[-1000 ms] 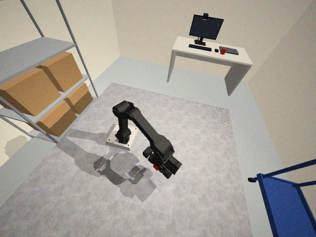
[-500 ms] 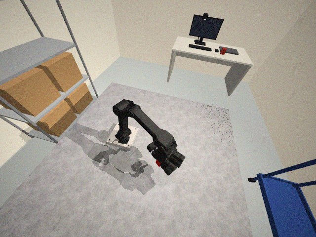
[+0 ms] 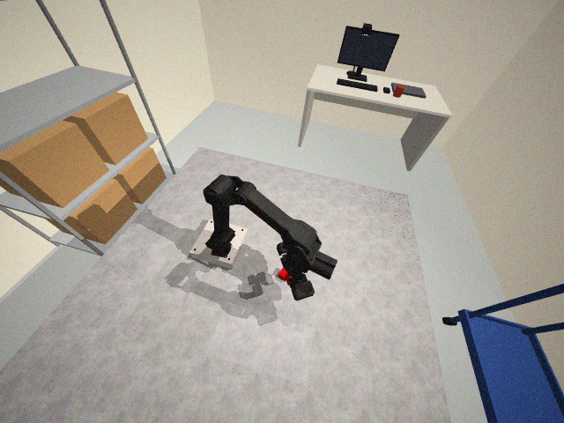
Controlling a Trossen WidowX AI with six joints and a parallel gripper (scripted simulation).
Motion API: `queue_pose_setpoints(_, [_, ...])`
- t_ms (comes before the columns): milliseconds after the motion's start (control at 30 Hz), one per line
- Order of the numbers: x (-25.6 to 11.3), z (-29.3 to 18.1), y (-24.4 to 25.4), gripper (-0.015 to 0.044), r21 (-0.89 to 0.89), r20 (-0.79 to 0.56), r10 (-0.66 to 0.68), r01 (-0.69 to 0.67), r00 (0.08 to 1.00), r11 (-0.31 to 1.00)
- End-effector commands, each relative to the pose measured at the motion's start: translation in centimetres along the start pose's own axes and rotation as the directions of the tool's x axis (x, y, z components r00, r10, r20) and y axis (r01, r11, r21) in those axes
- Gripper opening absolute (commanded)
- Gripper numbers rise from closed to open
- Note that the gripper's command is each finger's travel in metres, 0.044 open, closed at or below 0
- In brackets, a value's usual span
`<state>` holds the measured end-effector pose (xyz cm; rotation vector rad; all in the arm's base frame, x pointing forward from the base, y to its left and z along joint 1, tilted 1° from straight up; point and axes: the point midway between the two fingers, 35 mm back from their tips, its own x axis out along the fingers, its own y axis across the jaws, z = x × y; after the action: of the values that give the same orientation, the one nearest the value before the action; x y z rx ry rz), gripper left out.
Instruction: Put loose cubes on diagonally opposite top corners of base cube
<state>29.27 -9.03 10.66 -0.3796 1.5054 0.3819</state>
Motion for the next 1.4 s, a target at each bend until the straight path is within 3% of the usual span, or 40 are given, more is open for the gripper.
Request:
queue_pose_setpoints(0, [0.5,0.8,1.2,0.0105,0.105,-0.003,0.006,-0.006,1.000,0.994])
queue_pose_setpoints(633, [1.6,4.1,6.4,0.0105,0.531,0.000,0.010,-0.008,1.000,0.847])
queue_pose_setpoints(1367, [2.8,6.4,12.9,0.0105,0.885,0.002,0.016,-0.009,1.000,0.466])
